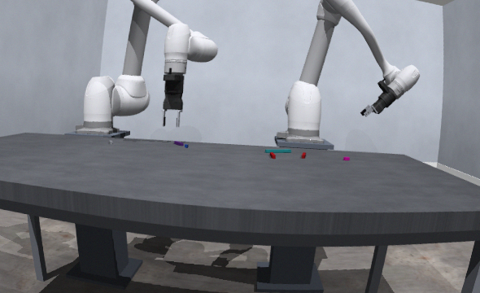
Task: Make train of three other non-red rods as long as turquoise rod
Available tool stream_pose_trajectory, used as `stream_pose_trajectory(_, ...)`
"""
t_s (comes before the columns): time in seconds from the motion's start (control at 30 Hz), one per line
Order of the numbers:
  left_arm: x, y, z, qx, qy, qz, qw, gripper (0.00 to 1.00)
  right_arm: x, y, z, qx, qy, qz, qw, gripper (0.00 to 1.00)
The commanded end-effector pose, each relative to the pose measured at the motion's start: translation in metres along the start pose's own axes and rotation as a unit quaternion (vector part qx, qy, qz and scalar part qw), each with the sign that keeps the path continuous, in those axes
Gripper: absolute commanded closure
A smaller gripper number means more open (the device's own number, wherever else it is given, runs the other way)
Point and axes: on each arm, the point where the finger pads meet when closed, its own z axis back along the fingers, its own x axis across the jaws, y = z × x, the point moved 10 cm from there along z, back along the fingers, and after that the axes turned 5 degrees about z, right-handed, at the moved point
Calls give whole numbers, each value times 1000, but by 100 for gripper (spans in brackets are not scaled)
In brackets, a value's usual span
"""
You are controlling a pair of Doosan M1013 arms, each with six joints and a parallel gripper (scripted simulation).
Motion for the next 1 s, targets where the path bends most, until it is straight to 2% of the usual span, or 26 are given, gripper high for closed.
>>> stream_pose_trajectory(0.0, 3, 2, -2, -1, 0, 1, 1000, 0, -2, -2, 0, -1, 2, -3, 1000, 0)
stream_pose_trajectory(0.1, 3, 2, -2, -1, 0, 1, 1000, 0, -8, 1, 1, -1, 1, 7, 1000, 0)
stream_pose_trajectory(0.17, 3, 2, -2, -1, 0, 1, 1000, 0, -36, 16, 5, -2, 0, 37, 999, 0)
stream_pose_trajectory(0.23, 3, 2, -2, -1, 0, 1, 1000, 0, -36, 16, 5, -2, 0, 37, 999, 0)
stream_pose_trajectory(0.27, 3, 2, -2, -1, 0, 1, 1000, 0, -60, 28, 9, -2, 0, 63, 998, 0)
stream_pose_trajectory(0.73, 3, 2, -2, -1, 0, 1, 1000, 0, -201, 94, 16, -2, 1, 217, 976, 0)
stream_pose_trajectory(0.8, 3, 2, -2, -1, 0, 1, 1000, 0, -201, 94, 16, -2, 1, 217, 976, 0)
stream_pose_trajectory(0.83, 3, 2, -2, -1, 0, 1, 1000, 0, -228, 105, 15, -2, 1, 246, 969, 0)
stream_pose_trajectory(0.97, 3, 2, -2, -1, 0, 1, 1000, 0, -266, 119, 12, -2, 1, 288, 958, 0)
